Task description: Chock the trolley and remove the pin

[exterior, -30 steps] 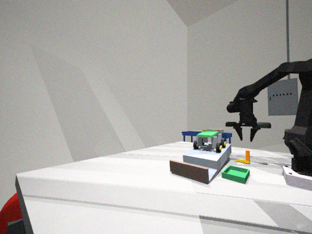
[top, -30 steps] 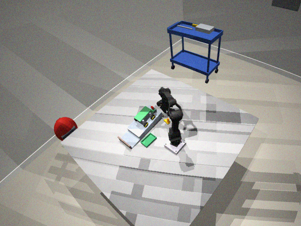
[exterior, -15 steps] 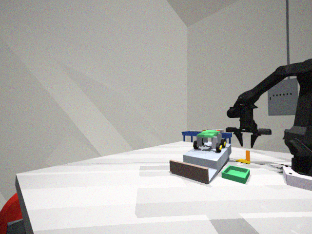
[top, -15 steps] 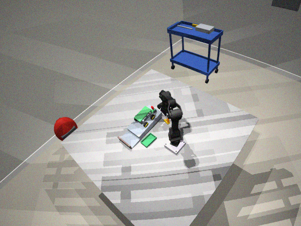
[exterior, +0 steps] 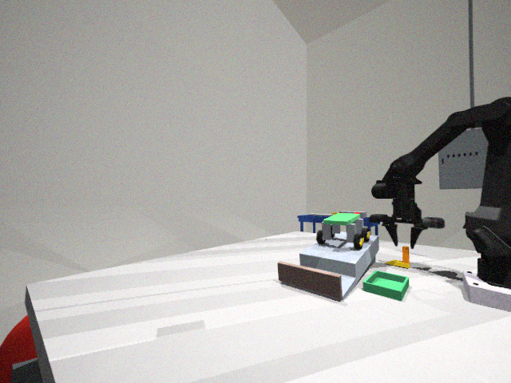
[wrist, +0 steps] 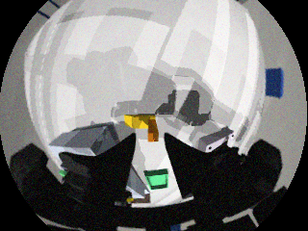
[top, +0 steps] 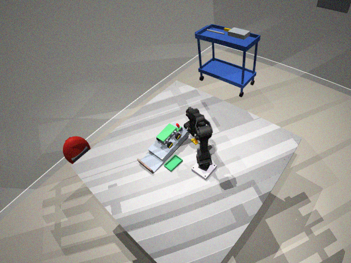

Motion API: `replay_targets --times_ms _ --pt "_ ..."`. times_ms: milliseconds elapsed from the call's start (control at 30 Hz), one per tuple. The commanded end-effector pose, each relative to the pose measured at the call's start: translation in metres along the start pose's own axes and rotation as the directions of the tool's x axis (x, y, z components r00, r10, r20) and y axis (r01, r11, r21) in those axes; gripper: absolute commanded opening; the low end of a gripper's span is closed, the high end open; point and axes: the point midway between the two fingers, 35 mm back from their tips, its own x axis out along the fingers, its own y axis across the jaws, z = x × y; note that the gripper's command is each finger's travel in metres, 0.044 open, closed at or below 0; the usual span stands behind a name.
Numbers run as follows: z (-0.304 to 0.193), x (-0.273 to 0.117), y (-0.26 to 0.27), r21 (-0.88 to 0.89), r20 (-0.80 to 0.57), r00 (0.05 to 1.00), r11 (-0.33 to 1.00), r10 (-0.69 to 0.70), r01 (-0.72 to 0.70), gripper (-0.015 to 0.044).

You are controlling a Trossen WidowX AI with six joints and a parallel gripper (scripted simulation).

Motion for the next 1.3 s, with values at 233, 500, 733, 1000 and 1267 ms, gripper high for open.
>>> replay_targets --times_ms 233,500,733,1000,1267 --pt "-0.001 0.011 -0.004 -0.003 -0.002 1.0 1.0 -0.016 0.016 0.019" --pt "-0.001 0.015 -0.004 -0.003 -0.002 1.0 1.0 -0.016 0.016 0.019" --pt "-0.001 0.026 -0.004 -0.003 -0.002 1.0 1.0 -0.016 0.016 0.019" --pt "-0.001 0.037 -0.004 -0.003 -0.002 1.0 1.0 -0.017 0.017 0.019" --pt "-0.001 0.034 -0.002 0.0 -0.003 1.0 1.0 -0.006 0.006 0.0138"
